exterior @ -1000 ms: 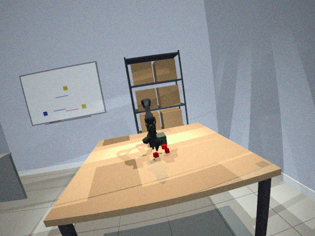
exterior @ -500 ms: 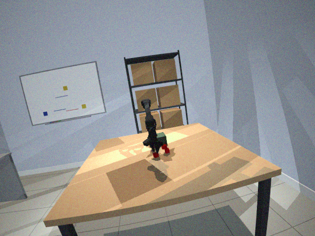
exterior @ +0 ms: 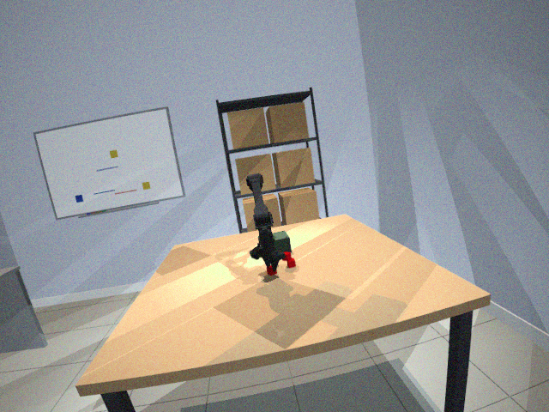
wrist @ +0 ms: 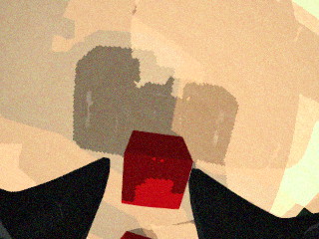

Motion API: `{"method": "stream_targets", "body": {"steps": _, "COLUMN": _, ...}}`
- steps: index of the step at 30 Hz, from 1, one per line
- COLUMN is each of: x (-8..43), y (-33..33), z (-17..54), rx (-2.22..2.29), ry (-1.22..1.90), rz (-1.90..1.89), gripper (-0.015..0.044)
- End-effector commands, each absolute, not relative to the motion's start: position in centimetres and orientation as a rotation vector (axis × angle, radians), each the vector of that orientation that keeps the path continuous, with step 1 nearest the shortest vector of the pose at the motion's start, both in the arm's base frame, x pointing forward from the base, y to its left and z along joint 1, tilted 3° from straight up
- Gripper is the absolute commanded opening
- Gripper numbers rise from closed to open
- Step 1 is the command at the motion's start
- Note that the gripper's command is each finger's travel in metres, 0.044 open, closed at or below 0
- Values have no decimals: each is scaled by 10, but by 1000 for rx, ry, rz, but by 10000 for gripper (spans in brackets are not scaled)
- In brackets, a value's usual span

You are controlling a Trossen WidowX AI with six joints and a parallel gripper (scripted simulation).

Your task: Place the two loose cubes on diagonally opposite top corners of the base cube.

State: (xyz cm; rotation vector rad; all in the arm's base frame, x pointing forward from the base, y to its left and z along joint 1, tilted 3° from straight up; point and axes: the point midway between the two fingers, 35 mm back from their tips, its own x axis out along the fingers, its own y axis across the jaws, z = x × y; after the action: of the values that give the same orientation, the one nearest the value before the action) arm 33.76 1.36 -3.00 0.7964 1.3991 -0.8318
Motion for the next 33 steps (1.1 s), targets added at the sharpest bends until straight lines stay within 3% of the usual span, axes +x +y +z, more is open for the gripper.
{"method": "stream_targets", "body": {"steps": 1, "x": 336, "y": 13, "z": -34, "rx": 790, "ry": 1404, "rz": -841, "gripper": 134}}
{"method": "stream_targets", "body": {"steps": 3, "x": 336, "y": 13, "z": -34, "rx": 790, "ry": 1404, "rz": -841, "gripper": 105}}
{"method": "stream_targets", "body": {"steps": 33, "x": 343, "y": 15, "z": 45, "rx": 784, "ry": 1402, "rz": -831, "gripper": 105}}
